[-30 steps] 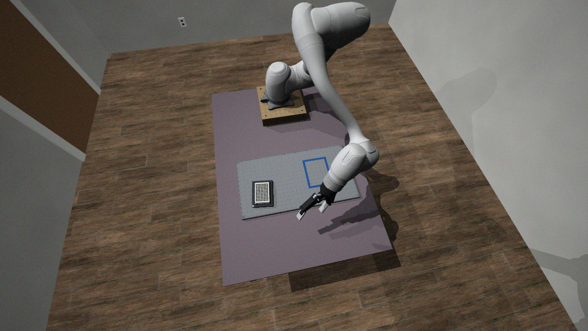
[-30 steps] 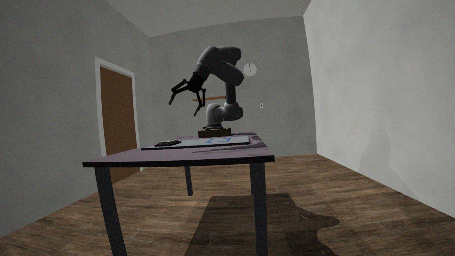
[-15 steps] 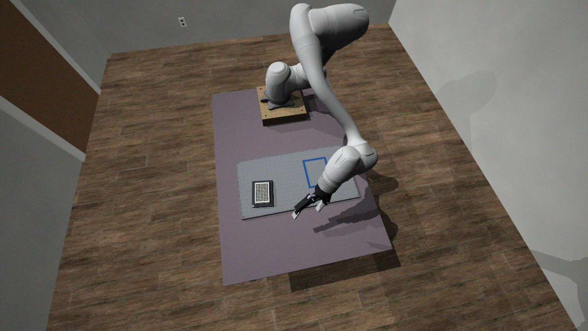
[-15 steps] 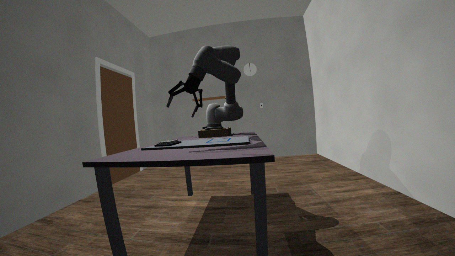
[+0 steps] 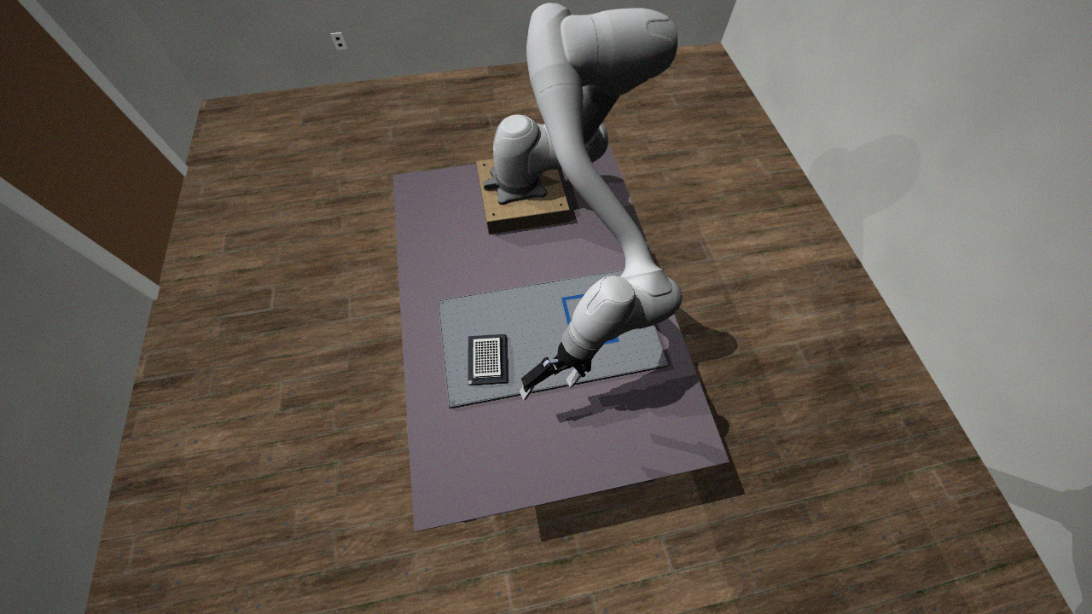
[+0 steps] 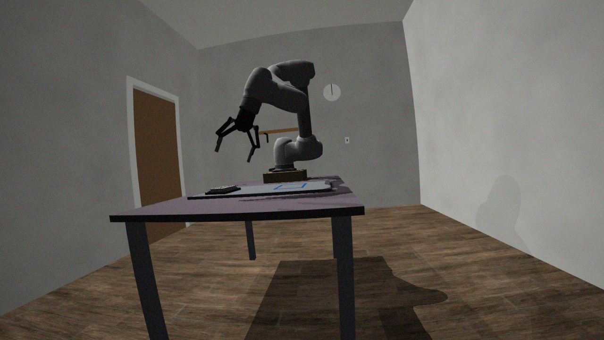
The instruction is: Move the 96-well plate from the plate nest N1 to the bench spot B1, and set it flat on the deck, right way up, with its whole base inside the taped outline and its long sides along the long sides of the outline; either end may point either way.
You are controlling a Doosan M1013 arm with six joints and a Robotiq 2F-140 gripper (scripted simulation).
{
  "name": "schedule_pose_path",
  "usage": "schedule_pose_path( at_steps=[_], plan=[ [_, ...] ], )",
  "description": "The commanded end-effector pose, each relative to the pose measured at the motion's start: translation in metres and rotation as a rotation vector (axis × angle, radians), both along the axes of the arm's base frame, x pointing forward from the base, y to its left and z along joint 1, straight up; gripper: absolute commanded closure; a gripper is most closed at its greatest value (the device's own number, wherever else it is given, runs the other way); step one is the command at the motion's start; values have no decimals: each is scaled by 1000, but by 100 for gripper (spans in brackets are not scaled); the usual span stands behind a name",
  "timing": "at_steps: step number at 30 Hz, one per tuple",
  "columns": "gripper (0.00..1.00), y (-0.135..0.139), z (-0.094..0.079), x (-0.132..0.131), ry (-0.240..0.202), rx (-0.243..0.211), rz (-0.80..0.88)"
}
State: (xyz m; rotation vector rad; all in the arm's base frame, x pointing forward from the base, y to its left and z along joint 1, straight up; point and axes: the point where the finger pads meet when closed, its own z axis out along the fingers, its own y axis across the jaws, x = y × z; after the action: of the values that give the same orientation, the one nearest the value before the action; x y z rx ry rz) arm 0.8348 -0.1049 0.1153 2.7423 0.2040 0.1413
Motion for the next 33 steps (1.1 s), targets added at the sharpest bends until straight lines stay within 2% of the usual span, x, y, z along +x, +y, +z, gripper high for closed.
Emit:
schedule_pose_path(
  at_steps=[1,3,9,10,12,14,20,23,29,31,33],
  plan=[
    [0,-11,-4,-11,8,30,-20],
    [0,-18,-7,-18,27,69,-52],
    [0,-38,-18,-37,27,69,-52],
    [0,-41,-20,-41,36,94,-72],
    [0,-41,-20,-41,36,94,-72],
    [0,-47,-23,-48,51,134,-105],
    [0,-66,-34,-69,51,134,-105],
    [0,-75,-38,-80,67,200,-159],
    [0,-86,-45,-95,67,200,-159],
    [0,-92,-48,-103,73,251,-201],
    [0,-97,-51,-111,75,266,-213]
  ],
)
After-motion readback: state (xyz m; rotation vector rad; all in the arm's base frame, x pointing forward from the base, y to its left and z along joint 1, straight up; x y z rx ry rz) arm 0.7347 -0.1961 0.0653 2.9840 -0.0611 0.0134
